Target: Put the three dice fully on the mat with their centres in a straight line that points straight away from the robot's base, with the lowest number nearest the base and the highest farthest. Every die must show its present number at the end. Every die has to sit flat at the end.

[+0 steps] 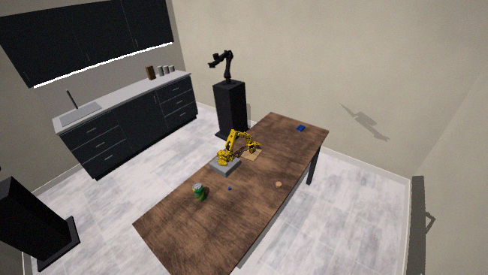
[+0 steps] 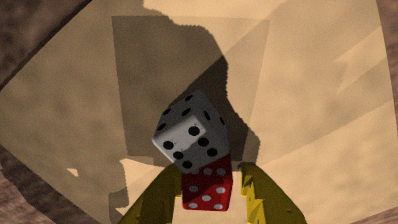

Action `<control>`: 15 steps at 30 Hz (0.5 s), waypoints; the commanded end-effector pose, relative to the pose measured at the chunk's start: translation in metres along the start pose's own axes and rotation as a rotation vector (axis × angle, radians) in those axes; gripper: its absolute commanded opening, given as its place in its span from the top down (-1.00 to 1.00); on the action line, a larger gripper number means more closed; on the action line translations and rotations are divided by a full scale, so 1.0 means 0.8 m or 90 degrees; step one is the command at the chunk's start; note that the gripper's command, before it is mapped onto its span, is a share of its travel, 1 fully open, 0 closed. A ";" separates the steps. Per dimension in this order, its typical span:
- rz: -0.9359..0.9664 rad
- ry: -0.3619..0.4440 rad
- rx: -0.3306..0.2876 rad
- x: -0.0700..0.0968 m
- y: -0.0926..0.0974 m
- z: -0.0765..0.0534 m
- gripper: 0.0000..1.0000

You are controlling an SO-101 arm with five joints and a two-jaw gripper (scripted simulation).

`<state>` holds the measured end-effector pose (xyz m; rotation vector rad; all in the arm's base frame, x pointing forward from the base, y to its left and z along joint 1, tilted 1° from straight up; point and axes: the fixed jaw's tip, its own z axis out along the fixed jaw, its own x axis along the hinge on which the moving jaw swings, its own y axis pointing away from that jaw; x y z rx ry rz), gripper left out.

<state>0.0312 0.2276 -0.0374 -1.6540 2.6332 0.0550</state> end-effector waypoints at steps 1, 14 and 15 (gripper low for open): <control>-0.008 0.016 0.005 0.007 -0.001 0.007 0.65; -0.008 0.016 0.005 0.007 -0.001 0.007 0.47; -0.008 0.016 0.005 0.007 -0.001 0.007 0.47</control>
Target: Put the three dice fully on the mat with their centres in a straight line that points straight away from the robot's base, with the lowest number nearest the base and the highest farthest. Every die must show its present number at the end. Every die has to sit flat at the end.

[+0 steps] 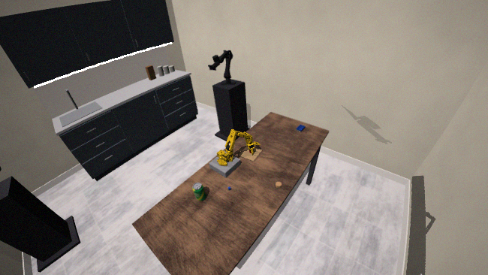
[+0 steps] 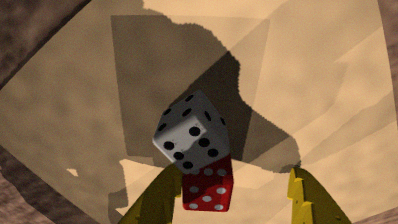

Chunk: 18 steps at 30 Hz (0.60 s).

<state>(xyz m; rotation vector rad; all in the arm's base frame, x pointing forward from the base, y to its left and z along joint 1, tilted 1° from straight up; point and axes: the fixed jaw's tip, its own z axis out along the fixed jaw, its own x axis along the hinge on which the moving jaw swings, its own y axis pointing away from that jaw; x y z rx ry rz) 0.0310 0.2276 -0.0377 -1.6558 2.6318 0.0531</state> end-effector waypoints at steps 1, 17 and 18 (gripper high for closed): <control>-0.007 0.016 0.004 0.007 -0.001 0.006 0.47; -0.007 0.016 0.004 0.004 0.000 -0.017 0.47; -0.007 0.016 0.004 0.004 0.000 -0.021 0.47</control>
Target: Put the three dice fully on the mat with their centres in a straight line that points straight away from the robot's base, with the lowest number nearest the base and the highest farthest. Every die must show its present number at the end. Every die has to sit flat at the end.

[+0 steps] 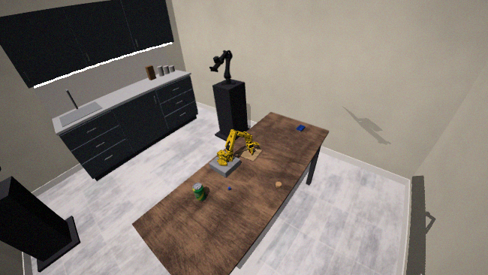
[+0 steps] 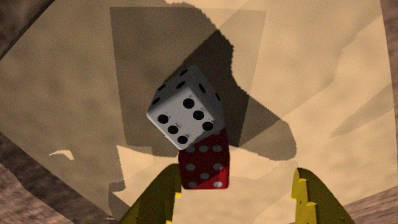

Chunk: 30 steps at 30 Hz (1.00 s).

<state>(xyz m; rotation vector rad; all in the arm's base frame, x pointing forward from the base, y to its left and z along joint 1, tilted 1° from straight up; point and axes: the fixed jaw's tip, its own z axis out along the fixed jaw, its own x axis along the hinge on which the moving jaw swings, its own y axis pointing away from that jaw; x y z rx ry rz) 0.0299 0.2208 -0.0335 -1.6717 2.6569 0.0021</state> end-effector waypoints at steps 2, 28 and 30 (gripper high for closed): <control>-0.007 -0.011 -0.004 -0.004 0.002 -0.025 0.47; -0.007 -0.011 -0.004 0.000 0.001 -0.063 0.47; -0.007 -0.011 -0.004 0.000 0.001 -0.063 0.47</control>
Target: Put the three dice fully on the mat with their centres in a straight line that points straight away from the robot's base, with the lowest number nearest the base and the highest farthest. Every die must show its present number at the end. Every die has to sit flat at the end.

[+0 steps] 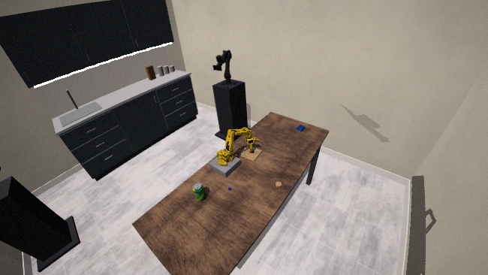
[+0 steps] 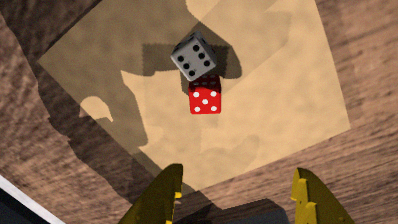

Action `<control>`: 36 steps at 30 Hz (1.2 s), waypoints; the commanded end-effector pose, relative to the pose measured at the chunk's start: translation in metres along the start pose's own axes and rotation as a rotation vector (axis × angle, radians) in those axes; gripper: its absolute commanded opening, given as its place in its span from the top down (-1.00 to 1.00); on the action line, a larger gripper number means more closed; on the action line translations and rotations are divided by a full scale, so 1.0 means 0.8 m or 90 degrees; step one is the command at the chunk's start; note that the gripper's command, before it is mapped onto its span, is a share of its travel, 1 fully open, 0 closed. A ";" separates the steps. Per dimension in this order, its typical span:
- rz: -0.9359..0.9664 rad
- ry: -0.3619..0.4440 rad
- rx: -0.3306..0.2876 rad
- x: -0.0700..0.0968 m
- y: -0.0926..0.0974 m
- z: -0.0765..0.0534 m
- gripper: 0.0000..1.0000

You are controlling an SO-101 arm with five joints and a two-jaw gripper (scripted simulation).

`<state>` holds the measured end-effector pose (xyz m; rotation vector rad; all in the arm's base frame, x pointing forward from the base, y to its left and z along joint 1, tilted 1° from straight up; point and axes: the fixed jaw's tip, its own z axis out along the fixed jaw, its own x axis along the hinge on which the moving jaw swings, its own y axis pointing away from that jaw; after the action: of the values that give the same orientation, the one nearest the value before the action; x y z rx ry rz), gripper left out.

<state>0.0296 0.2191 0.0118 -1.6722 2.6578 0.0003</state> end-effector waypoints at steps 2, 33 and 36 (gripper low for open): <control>-0.007 -0.012 -0.004 -0.002 0.002 -0.006 0.47; -0.007 -0.291 -0.083 -0.033 0.010 -0.125 0.49; -0.007 -0.312 -0.089 -0.033 0.010 -0.135 0.49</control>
<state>0.0341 0.2464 0.1084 -1.4856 2.3606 0.4924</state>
